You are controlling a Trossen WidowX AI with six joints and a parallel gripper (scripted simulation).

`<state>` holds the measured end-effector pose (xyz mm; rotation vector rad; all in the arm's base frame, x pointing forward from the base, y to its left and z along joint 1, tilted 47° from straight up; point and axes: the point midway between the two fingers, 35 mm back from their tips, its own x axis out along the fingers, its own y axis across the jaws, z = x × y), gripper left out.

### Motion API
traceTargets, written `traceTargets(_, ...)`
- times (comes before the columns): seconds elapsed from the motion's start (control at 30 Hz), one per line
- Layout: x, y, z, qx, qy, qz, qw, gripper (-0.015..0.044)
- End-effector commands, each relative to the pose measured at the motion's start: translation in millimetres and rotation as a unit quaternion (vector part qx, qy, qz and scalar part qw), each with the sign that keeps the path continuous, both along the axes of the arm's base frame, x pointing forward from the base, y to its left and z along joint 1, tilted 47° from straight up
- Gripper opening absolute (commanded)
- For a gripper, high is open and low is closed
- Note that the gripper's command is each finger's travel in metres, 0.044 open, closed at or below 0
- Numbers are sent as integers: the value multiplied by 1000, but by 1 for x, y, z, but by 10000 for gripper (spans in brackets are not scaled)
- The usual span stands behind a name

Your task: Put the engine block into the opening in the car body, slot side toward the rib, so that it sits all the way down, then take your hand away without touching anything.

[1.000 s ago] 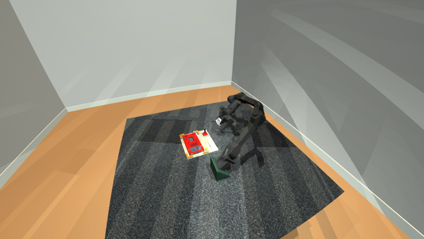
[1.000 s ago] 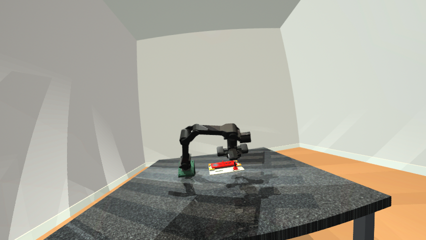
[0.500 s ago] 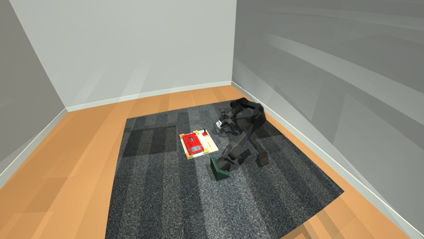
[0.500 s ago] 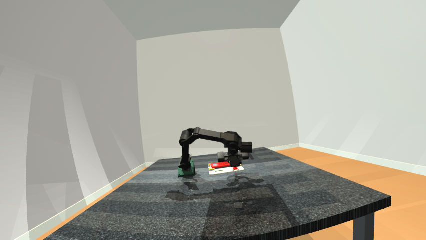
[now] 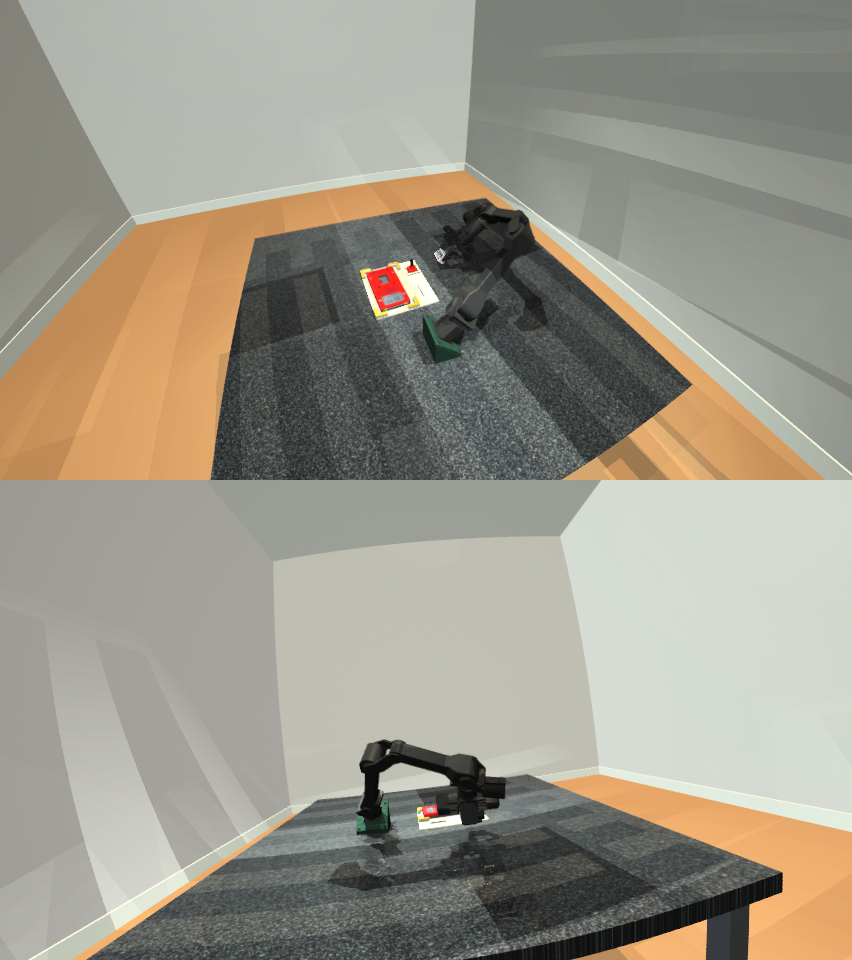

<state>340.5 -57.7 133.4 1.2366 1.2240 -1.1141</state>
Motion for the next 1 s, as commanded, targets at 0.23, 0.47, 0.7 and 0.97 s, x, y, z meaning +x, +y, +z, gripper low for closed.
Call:
traceTargets(0.23,0,-14,-16,2,3,3,1000,0)
traceTargets(0.47,1,-25,-26,2,3,3,1000,0)
traceTargets(0.7,2,-35,-36,2,3,3,1000,0)
traceTargets(0.97,3,-34,-34,6,0,2,1000,52)
